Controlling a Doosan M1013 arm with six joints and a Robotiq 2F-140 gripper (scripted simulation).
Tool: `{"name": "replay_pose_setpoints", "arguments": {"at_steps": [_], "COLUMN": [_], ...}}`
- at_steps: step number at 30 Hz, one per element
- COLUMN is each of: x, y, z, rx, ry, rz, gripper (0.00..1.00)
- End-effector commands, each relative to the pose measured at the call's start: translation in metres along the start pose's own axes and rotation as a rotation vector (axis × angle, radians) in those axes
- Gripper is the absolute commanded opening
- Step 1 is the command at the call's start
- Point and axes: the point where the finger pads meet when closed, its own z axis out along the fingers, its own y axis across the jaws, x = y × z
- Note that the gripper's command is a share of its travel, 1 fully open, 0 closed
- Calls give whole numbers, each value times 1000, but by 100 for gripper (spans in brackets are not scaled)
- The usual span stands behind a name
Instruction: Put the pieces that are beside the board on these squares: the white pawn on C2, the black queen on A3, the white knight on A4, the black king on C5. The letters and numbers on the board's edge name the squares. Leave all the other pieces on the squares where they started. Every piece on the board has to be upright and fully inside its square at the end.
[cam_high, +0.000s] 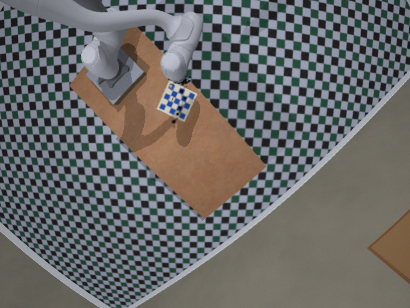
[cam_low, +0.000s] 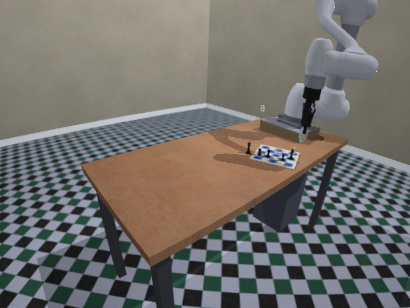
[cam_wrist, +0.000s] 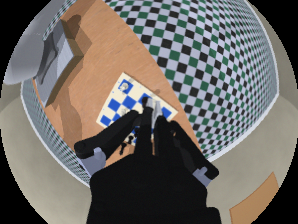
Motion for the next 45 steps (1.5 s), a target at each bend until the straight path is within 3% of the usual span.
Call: {"name": "replay_pose_setpoints", "arguments": {"at_steps": [1,6,24,32,45], "x": [-26,-45,-45,-45,-43], "y": [15,24,24,24,24], "z": [-1,-1,3,21,80], "rx": [-7,-9,-9,-9,-9], "ry": [30,29,29,29,29], "rz": [-267,-442,-444,-444,-444], "gripper": [0,0,0,0,0]}}
